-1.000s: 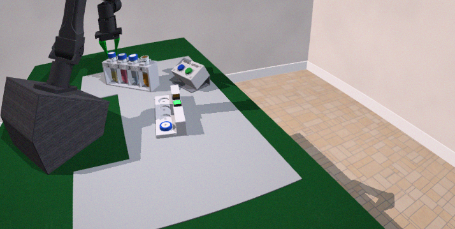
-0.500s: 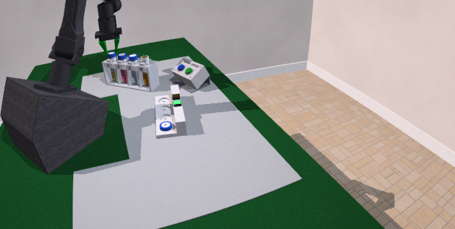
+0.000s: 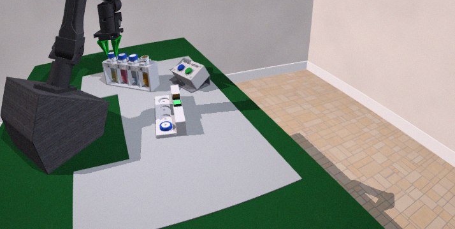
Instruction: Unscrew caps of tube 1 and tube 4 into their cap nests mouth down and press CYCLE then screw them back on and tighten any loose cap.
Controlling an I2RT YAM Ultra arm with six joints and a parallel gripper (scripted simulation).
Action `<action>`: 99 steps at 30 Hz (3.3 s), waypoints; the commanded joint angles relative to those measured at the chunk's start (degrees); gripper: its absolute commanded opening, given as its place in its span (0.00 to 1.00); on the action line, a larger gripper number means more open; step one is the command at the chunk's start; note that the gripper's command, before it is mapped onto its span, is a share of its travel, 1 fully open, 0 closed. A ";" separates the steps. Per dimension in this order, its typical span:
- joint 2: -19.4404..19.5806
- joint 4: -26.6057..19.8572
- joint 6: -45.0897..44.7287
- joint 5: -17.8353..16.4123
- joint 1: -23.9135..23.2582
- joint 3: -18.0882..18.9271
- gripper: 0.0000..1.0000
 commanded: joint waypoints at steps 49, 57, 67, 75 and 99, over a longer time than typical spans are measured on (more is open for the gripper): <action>-0.41 -0.07 -19.98 0.01 0.10 0.24 0.49; -0.43 -0.06 -38.31 0.01 0.11 0.21 0.49; -0.45 -0.06 -56.63 0.02 0.13 0.19 0.49; -0.46 -0.06 -74.94 0.03 0.16 0.16 0.49; -0.52 -0.05 -98.86 0.04 0.19 0.08 0.00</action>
